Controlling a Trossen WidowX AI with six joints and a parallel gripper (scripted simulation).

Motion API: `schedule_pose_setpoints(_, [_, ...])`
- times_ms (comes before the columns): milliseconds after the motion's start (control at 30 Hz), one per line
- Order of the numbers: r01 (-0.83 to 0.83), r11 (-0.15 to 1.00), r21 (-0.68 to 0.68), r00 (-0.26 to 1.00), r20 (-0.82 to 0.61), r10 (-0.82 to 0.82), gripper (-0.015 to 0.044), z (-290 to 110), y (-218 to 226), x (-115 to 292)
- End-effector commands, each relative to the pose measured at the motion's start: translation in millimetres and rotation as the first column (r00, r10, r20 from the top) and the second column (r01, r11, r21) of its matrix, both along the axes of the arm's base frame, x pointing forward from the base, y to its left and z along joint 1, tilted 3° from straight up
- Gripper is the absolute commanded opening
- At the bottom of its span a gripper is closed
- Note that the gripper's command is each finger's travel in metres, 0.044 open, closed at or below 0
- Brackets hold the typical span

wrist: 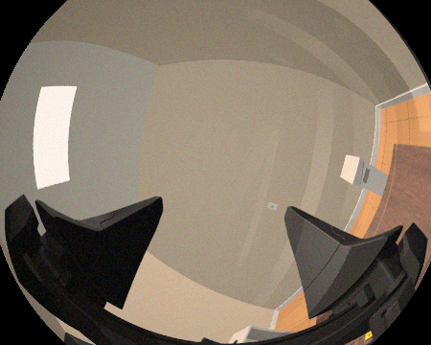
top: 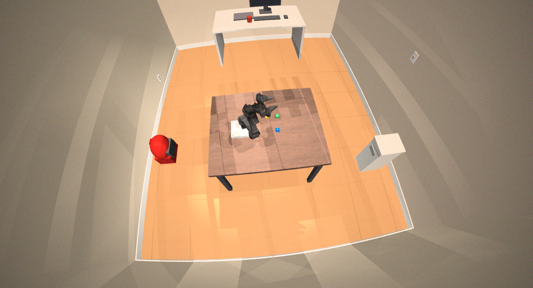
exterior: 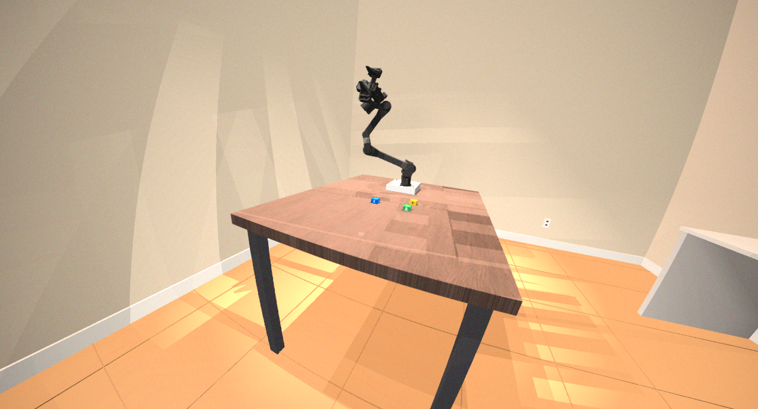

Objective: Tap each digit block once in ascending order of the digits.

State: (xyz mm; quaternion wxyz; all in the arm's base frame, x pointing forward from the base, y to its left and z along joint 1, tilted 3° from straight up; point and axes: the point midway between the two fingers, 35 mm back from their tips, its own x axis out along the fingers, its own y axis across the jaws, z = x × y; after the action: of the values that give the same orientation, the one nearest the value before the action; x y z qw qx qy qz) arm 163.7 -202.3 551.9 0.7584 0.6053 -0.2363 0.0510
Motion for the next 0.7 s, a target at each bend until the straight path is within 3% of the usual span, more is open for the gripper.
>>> schedule_pose_setpoints(0, [0.005, 1.0, -0.006, 1.0, 0.004, -0.005, 0.04, 1.4, 1.1, -1.4])
schedule_pose_setpoints(100, [0.078, 0.992, -0.103, 0.995, 0.071, -0.071, 0.04, 21.8, 19.7, -20.8])
schedule_pose_setpoints(200, [0.205, 0.937, -0.282, 0.968, 0.198, -0.152, 0.04, 53.3, 66.8, -50.3])
schedule_pose_setpoints(367, [0.286, 0.834, -0.472, 0.939, 0.31, -0.146, 0.04, 74.8, 138.6, -66.2])
schedule_pose_setpoints(667, [0.26, 0.525, -0.81, 0.951, 0.309, 0.007, 0.04, 52.6, 290.4, -37.0])
